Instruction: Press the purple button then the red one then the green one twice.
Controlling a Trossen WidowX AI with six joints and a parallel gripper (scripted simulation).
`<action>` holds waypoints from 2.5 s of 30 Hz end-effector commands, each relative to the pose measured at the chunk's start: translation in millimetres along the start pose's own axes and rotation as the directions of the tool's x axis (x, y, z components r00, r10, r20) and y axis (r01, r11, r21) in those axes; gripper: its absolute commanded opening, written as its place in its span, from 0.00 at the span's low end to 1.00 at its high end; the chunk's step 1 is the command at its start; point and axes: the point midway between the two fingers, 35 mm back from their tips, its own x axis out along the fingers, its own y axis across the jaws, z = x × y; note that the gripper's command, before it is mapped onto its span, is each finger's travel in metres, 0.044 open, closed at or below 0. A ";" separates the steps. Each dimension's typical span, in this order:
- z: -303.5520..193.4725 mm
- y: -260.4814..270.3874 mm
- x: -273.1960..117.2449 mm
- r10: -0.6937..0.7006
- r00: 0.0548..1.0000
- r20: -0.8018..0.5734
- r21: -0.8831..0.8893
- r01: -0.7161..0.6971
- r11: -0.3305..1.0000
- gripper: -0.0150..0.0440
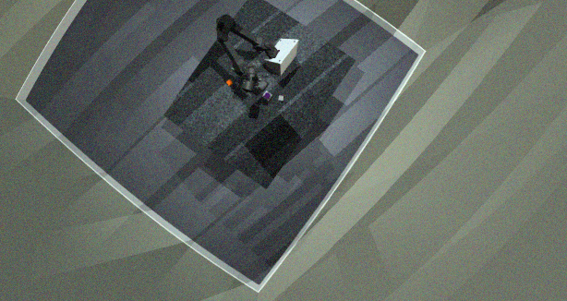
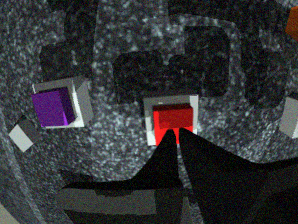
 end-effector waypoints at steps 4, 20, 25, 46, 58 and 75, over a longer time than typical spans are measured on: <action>-2.7 -0.7 11.8 -0.006 1.000 -0.005 -0.010 0.006 1.000 0.29; -3.4 -1.3 22.1 -0.007 1.000 -0.005 -0.010 0.007 1.000 0.29; -3.4 -1.3 22.1 -0.007 1.000 -0.005 -0.010 0.007 1.000 0.29; -2.5 0.1 -72.3 -0.003 1.000 -0.006 -0.010 0.003 1.000 0.29; 0.4 -143.9 -73.0 0.017 1.000 0.002 -0.013 -0.017 1.000 0.29; -17.5 -183.5 -12.3 -0.014 1.000 -0.005 -0.009 0.014 1.000 0.29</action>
